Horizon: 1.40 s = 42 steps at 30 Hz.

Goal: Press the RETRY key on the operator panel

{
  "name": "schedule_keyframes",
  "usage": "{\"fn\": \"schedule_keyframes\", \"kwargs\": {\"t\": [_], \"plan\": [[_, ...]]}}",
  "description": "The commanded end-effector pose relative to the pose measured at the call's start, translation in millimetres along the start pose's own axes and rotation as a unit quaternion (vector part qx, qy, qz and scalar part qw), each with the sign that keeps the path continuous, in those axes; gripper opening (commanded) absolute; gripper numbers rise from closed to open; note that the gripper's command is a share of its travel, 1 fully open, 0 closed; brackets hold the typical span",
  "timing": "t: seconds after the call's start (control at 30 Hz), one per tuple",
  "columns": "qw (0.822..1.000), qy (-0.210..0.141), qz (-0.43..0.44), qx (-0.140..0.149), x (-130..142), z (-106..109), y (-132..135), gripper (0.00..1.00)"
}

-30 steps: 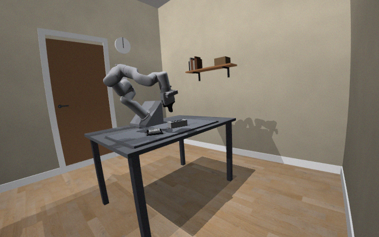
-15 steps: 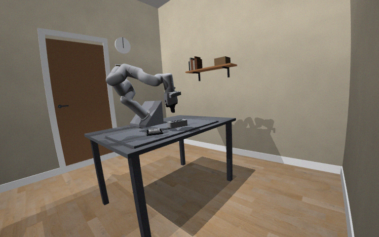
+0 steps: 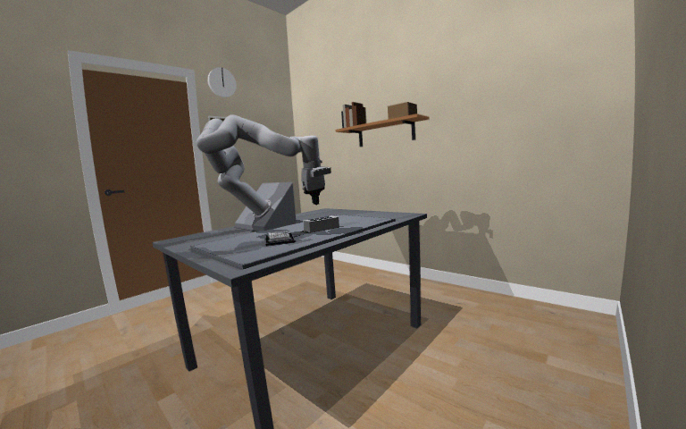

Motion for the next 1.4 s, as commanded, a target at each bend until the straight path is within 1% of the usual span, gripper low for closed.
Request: {"fn": "schedule_keyframes", "kwargs": {"t": [0.0,0.03,0.13,0.2,0.23,0.37,0.4,0.53,0.57,0.67,0.77,0.8,0.9,1.1,1.37], "plan": [[1.0,0.005,-0.003,0.007,8.3,-3.8,-14.0,0.0],[1.0,0.013,-0.008,0.021,12.5,-5.8,-19.8,0.0],[1.0,0.014,-0.009,0.023,21.4,-11.3,-31.0,0.0],[1.0,0.014,-0.009,0.023,21.4,-11.3,-31.0,0.0],[0.999,0.024,-0.014,0.036,25.9,-13.4,-36.6,0.0],[0.999,0.025,-0.014,0.038,35.9,-19.4,-48.1,0.0],[0.998,0.036,-0.019,0.049,40.9,-21.5,-53.4,0.0],[0.998,0.038,-0.019,0.051,50.7,-27.2,-63.8,0.0],[0.997,0.05,-0.023,0.061,56.0,-29.4,-68.7,0.0],[0.996,0.051,-0.024,0.062,66.2,-35.1,-78.5,0.0],[0.996,0.051,-0.024,0.062,66.2,-35.0,-78.5,0.0],[0.995,0.065,-0.027,0.071,71.7,-37.4,-83.1,0.0],[0.995,0.066,-0.028,0.072,82.2,-43.0,-92.2,0.0],[0.995,0.066,-0.028,0.072,82.1,-42.9,-92.2,0.0],[0.995,0.066,-0.028,0.072,80.9,-52.8,-90.8,0.0]]}}
Point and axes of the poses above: the point where the finger pads meet when closed, its own z axis back along the fingers, its own y axis across the jaws, x = y × z, the point moved 8 cm from there along z, back along the fingers, and after that the axes turned 11 degrees about z, right-handed, at the moved point
